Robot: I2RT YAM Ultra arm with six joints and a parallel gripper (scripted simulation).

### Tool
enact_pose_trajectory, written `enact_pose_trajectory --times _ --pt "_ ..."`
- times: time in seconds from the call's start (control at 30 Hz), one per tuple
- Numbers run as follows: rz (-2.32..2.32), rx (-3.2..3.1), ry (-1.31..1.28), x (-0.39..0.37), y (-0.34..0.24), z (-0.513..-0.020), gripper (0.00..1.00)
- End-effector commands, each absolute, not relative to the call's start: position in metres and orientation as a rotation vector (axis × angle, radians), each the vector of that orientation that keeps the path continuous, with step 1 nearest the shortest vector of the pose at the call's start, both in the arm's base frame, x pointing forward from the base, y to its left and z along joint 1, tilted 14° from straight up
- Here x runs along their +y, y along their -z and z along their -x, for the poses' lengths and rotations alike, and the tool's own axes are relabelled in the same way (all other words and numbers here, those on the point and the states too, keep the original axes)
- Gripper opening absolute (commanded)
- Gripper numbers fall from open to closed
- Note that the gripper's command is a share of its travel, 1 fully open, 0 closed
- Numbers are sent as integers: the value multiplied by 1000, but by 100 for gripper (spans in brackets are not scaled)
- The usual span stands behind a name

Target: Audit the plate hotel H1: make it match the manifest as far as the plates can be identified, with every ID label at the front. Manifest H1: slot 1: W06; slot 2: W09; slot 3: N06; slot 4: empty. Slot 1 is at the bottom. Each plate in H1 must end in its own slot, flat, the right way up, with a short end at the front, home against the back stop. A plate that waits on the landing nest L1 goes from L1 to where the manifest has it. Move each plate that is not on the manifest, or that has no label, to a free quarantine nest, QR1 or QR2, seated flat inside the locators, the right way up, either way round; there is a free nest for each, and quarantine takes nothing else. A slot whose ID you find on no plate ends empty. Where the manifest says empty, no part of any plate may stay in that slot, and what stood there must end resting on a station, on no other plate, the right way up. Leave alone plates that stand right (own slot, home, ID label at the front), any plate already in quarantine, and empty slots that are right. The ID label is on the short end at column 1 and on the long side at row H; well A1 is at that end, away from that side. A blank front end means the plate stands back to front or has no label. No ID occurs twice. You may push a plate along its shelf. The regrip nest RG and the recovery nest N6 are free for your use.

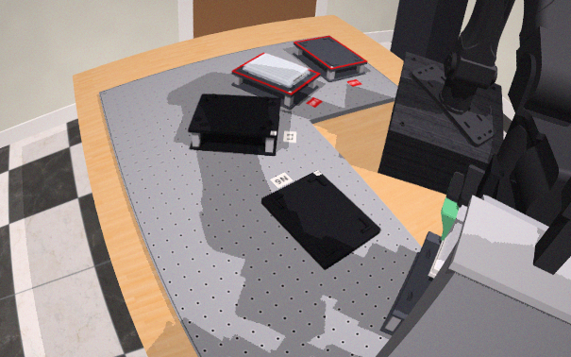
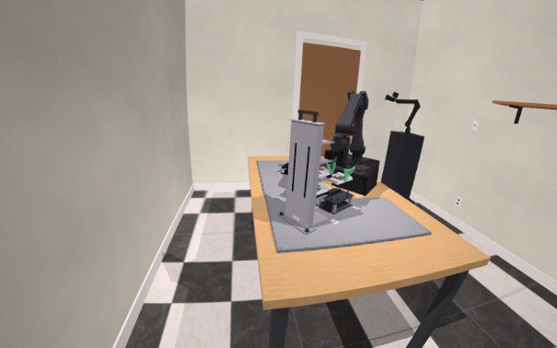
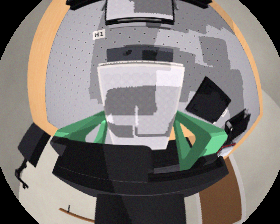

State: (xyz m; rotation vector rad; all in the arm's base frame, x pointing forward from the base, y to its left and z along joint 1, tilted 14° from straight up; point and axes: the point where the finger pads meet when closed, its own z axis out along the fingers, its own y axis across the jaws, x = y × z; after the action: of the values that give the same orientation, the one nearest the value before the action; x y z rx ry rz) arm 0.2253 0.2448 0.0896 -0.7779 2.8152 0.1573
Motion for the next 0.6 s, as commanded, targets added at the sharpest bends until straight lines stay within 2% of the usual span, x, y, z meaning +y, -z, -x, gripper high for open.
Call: enact_pose_trajectory --times 0.0,0.57 --pt "775 2782 -183 250 -113 -225 86" --pt "774 2781 -180 241 -152 -217 86"
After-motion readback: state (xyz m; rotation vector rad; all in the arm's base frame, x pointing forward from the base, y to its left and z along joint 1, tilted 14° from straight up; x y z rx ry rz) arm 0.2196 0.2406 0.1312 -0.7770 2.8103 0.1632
